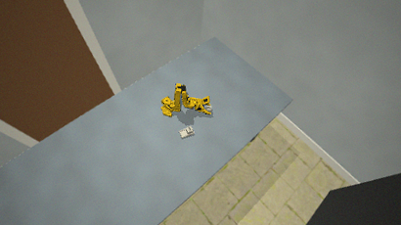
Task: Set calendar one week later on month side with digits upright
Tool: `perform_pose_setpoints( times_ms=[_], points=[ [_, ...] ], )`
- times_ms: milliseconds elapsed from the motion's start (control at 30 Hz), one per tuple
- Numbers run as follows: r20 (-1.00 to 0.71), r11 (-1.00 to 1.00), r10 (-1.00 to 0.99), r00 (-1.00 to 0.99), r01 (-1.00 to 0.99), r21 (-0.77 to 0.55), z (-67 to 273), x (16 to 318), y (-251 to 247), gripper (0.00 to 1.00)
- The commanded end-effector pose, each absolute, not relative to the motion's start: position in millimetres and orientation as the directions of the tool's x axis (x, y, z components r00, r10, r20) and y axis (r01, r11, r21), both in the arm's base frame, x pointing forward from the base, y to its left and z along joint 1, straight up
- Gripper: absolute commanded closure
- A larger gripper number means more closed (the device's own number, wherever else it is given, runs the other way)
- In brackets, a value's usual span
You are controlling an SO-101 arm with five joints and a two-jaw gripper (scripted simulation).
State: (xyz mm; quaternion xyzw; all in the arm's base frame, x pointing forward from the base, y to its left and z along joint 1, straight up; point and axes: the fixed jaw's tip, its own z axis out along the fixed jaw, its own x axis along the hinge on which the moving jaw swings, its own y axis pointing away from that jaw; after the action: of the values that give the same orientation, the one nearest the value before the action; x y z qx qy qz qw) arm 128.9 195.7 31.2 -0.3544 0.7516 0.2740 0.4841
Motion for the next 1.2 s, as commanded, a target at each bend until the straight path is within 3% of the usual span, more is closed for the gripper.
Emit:
perform_pose_setpoints(
  times_ms=[0,200,267,433,1167],
  points=[
    [-0.921,0.623,-0.143,-0.361,-0.757,0.200,39,130,196,0.64],
    [-0.789,0.607,0.123,-0.603,-0.583,0.540,45,124,190,0.64],
    [-0.789,0.607,0.123,-0.603,-0.583,0.540,45,124,190,0.64],
    [-0.580,0.513,0.320,-0.749,-0.378,0.771,52,120,184,0.64],
    [-0.562,0.528,0.310,-0.767,-0.353,0.772,53,117,178,0.64]
  ],
)
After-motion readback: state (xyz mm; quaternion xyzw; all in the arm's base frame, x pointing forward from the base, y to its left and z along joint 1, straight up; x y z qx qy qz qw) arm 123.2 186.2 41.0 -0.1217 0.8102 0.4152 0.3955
